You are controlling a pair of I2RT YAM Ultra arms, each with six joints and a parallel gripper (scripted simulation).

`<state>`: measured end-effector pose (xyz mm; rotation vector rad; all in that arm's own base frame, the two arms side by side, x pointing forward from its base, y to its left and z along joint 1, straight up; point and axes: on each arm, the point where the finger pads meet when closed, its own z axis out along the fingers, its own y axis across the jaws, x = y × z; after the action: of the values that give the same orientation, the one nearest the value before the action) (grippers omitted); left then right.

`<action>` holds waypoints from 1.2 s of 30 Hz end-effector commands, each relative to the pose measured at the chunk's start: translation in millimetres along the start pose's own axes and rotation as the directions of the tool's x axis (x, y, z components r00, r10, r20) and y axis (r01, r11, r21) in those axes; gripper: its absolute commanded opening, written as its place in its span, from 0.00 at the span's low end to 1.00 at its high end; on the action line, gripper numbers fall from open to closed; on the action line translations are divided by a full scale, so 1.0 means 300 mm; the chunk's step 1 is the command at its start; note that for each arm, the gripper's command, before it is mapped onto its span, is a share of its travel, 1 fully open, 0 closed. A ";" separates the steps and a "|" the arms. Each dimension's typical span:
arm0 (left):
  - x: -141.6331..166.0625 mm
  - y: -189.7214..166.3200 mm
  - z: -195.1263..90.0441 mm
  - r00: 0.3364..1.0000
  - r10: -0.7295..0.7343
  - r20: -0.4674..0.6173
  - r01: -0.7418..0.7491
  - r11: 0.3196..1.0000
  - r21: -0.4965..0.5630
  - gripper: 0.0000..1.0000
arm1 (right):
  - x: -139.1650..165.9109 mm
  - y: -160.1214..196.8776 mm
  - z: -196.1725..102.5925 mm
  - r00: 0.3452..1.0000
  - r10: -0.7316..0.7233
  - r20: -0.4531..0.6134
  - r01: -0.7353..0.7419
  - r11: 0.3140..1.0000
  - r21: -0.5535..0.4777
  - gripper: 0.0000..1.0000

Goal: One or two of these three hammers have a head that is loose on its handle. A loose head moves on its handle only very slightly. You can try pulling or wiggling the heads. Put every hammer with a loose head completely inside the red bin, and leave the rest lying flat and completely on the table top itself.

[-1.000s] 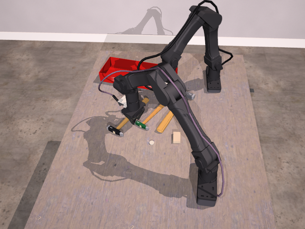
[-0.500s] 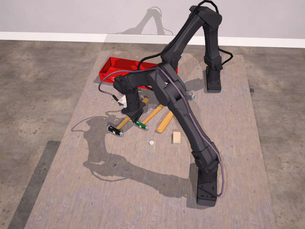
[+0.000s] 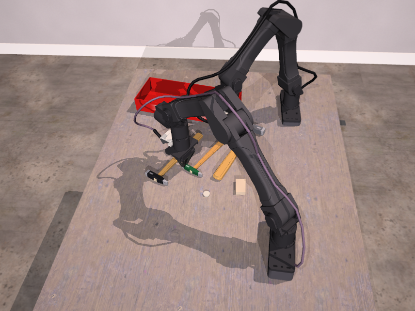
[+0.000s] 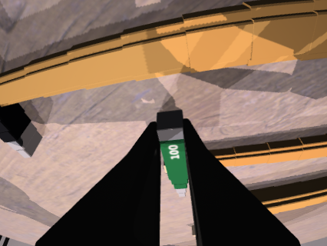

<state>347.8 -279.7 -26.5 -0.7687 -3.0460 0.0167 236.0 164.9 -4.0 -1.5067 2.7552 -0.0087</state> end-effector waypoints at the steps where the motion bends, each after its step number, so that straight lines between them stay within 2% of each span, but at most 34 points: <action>1: -0.006 0.031 -0.007 1.000 -0.013 0.001 0.013 0.999 -0.037 0.08 | 0.061 0.004 0.008 0.998 0.011 -0.054 -0.011 1.000 -0.009 0.18; 15: 0.018 0.129 -0.009 1.000 -0.025 -0.018 0.023 0.992 -0.122 0.08 | 0.131 0.017 0.029 0.990 0.013 -0.138 -0.017 1.000 -0.021 0.18; 23: 0.024 0.142 0.002 0.999 -0.028 -0.028 0.024 0.991 -0.134 0.08 | 0.165 0.028 0.036 0.984 0.017 -0.175 -0.023 0.999 -0.034 0.18; 28: -0.015 0.135 -0.020 1.000 0.003 0.026 -0.003 1.000 -0.008 0.08 | 0.176 0.030 0.038 0.982 0.018 -0.189 -0.025 0.999 -0.036 0.18; 36: -0.008 0.136 -0.020 1.000 0.003 0.018 -0.003 1.000 -0.008 0.08 | 0.176 0.030 0.038 0.982 0.018 -0.189 -0.025 0.999 -0.036 0.18</action>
<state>349.4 -276.1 -26.4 -0.7871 -3.0166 0.1249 237.1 166.1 -4.1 -1.5037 2.7480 -0.0055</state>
